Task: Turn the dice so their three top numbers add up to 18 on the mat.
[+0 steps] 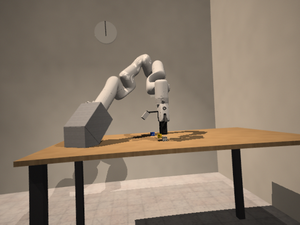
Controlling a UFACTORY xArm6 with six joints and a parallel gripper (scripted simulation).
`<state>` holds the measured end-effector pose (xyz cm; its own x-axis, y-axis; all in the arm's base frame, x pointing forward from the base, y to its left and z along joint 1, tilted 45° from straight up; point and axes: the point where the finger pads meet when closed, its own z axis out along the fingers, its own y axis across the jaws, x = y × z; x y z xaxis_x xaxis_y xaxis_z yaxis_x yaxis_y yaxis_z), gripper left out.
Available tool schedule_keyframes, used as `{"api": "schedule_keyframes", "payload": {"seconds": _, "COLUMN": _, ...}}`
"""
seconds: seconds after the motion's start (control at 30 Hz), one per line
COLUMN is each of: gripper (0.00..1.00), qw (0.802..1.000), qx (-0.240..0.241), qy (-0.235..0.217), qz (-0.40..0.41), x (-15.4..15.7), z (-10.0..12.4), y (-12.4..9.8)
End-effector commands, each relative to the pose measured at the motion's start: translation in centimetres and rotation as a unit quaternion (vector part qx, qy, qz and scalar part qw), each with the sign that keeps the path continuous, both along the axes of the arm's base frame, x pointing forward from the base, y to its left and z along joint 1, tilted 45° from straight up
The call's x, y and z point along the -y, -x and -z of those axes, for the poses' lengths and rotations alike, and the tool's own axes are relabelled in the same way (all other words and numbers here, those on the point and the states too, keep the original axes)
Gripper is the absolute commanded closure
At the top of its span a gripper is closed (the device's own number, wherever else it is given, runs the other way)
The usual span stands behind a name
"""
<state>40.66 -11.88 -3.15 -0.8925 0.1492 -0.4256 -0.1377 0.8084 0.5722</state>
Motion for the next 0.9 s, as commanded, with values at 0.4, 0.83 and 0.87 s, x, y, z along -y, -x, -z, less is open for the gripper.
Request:
{"api": "schedule_keyframes", "payload": {"seconds": 0.4, "gripper": 0.58, "qw": 1.000, "qx": 0.001, "qy": 0.001, "qz": 0.001, "x": -0.31, "z": 0.46, "y": -0.39}}
{"api": "schedule_keyframes", "payload": {"seconds": 0.83, "gripper": 0.58, "qw": 1.000, "qx": 0.001, "qy": 0.001, "qz": 0.001, "x": -0.31, "z": 0.46, "y": -0.39}}
{"api": "schedule_keyframes", "payload": {"seconds": 0.87, "gripper": 0.58, "qw": 1.000, "qx": 0.001, "qy": 0.001, "qz": 0.001, "x": -0.31, "z": 0.46, "y": -0.39}}
